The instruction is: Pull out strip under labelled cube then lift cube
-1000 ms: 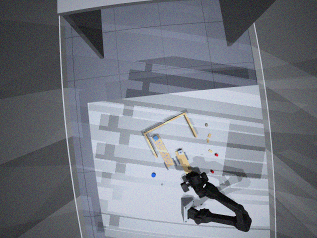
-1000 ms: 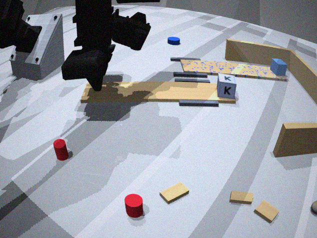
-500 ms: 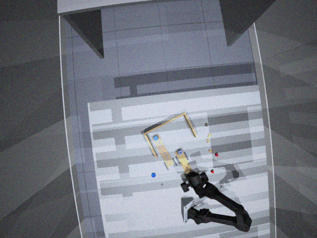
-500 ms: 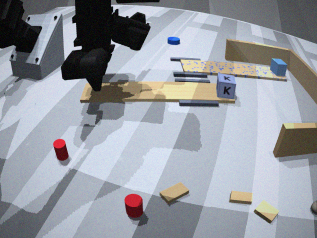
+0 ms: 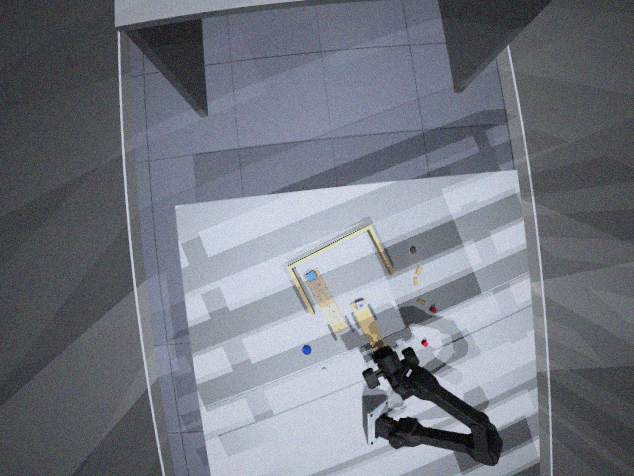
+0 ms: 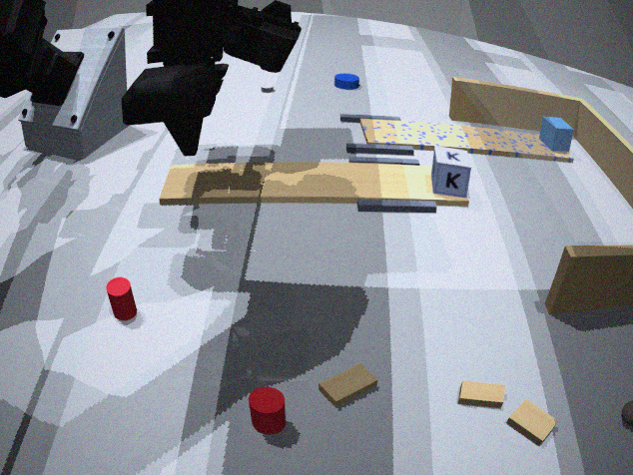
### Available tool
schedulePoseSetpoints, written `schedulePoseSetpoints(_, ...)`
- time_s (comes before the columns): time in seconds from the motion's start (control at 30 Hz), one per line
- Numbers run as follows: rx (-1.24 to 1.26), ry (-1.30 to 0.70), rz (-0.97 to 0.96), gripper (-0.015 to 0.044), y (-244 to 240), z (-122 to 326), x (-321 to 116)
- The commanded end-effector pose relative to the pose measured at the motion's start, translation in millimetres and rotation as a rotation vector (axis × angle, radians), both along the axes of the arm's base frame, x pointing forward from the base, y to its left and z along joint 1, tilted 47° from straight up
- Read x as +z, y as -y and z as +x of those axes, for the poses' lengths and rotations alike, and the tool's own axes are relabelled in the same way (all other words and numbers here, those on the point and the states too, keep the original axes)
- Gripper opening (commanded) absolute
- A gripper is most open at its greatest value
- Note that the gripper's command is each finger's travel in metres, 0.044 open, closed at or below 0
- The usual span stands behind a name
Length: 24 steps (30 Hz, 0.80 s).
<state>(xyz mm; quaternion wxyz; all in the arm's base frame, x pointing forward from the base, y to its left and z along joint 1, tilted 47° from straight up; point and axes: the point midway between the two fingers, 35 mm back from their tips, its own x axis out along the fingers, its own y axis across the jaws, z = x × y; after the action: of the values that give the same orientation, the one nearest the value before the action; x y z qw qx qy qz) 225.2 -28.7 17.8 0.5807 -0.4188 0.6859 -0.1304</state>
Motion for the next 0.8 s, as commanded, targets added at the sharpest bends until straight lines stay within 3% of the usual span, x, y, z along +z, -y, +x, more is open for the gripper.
schedulePoseSetpoints(0.0,-0.006,0.001,0.003,0.0000,-12,1,10)
schedulePoseSetpoints(0.03,-0.006,0.001,0.003,0.0000,-12,1,10)
schedulePoseSetpoints(0.2,-0.121,0.124,0.007,0.0131,-17,25,4)
schedulePoseSetpoints(0.6,-0.123,0.129,0.008,0.0440,-31,63,-1)
schedulePoseSetpoints(0.77,-0.123,0.130,0.009,0.0440,-37,79,-4)
